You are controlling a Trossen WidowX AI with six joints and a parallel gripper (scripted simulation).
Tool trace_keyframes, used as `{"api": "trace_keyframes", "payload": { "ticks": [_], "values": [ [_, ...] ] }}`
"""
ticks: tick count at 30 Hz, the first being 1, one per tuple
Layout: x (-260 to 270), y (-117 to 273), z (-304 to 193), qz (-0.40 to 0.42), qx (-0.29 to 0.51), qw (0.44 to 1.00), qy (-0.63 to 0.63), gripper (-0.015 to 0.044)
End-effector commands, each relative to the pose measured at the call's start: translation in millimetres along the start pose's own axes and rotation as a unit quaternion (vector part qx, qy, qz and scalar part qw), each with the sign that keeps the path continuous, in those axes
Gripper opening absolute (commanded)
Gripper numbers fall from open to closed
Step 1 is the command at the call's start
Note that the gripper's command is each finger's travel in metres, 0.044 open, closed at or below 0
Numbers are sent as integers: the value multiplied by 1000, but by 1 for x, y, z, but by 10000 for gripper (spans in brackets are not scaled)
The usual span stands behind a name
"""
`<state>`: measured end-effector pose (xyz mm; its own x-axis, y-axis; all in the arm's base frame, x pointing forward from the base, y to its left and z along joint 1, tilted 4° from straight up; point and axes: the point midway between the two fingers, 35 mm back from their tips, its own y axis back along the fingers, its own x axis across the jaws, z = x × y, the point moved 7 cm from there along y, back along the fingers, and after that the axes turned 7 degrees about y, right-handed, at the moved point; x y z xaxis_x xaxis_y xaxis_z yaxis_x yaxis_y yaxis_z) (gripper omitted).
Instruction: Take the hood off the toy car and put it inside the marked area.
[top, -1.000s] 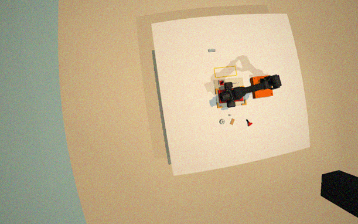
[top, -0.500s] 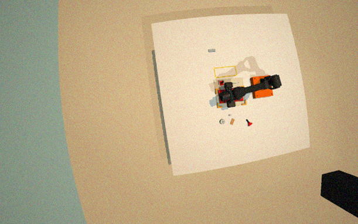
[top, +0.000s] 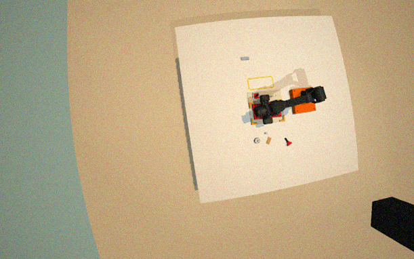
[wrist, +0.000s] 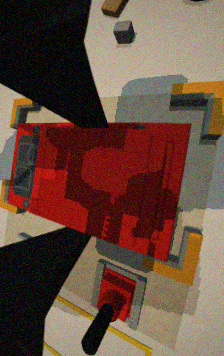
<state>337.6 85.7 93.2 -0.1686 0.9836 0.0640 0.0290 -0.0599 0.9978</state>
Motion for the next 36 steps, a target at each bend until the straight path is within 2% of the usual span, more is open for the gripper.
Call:
{"api": "trace_keyframes", "payload": {
  "ticks": [1,21,34,36],
  "values": [
    [0,4,1,0,-2,1000,1,0],
    [0,17,0,0,-2,1000,1,0],
    [0,59,1,0,-2,1000,1,0],
    [-1,53,1,0,1,1000,-1,0]
  ]
}}
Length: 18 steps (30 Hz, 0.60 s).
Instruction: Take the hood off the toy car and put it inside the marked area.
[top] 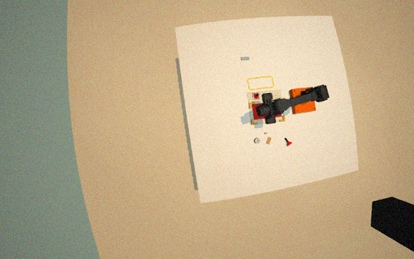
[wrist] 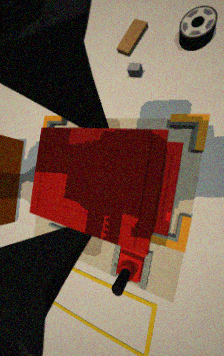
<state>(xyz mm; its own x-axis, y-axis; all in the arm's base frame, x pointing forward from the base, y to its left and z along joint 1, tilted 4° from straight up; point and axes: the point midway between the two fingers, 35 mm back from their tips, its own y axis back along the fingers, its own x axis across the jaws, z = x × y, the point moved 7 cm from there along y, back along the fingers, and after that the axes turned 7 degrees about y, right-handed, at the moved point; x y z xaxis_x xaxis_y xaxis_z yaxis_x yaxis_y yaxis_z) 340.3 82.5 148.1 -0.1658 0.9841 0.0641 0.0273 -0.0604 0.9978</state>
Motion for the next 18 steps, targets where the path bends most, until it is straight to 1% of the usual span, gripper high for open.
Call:
{"api": "trace_keyframes", "payload": {
  "ticks": [1,18],
  "values": [
    [-2,-2,0,0,2,1000,0,0],
    [-66,3,-5,-5,-2,1000,-9,0]
  ]
}}
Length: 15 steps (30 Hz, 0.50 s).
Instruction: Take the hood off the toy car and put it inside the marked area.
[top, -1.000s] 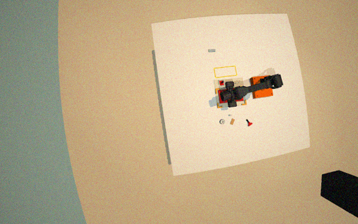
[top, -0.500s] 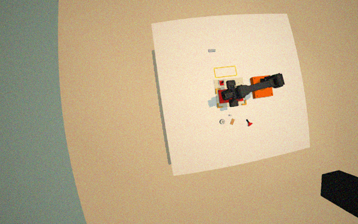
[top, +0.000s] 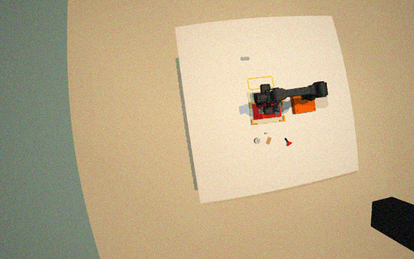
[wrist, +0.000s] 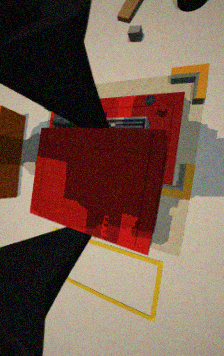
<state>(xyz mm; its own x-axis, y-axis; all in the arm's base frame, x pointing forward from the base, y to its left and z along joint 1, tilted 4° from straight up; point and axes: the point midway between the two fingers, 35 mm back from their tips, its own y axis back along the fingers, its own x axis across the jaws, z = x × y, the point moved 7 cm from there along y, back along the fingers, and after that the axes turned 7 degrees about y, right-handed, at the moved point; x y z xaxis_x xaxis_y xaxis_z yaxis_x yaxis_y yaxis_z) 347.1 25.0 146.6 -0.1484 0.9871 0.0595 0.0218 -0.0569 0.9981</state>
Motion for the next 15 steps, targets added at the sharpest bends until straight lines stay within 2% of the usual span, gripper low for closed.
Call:
{"api": "trace_keyframes", "payload": {
  "ticks": [1,15],
  "values": [
    [-12,1,-2,-3,0,1000,-1,0],
    [-63,4,-14,-5,1,1000,3,0]
  ]
}}
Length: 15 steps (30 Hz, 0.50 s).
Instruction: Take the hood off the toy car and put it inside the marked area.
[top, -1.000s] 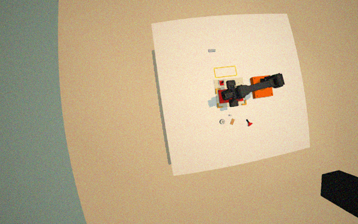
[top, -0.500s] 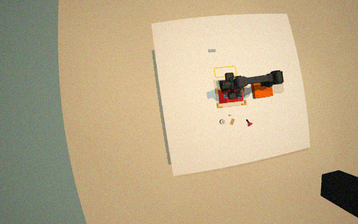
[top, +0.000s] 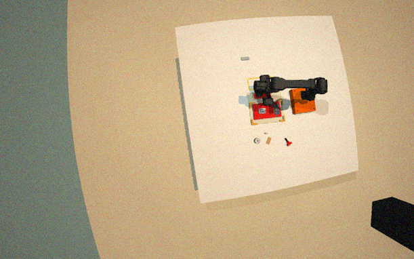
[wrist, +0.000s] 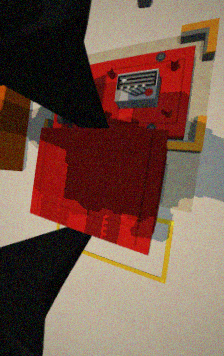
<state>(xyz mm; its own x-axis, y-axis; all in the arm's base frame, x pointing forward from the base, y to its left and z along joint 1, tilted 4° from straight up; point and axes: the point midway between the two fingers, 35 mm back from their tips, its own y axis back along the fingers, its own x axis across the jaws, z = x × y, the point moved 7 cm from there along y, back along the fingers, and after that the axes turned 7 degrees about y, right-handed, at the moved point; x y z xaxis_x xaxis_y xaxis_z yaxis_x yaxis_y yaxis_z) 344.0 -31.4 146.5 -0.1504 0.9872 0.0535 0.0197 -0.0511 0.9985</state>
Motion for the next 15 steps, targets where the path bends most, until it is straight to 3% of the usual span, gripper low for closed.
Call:
{"api": "trace_keyframes", "payload": {
  "ticks": [1,15],
  "values": [
    [-11,1,-4,-2,2,1000,3,0],
    [-59,2,-24,-5,3,1000,5,0]
  ]
}}
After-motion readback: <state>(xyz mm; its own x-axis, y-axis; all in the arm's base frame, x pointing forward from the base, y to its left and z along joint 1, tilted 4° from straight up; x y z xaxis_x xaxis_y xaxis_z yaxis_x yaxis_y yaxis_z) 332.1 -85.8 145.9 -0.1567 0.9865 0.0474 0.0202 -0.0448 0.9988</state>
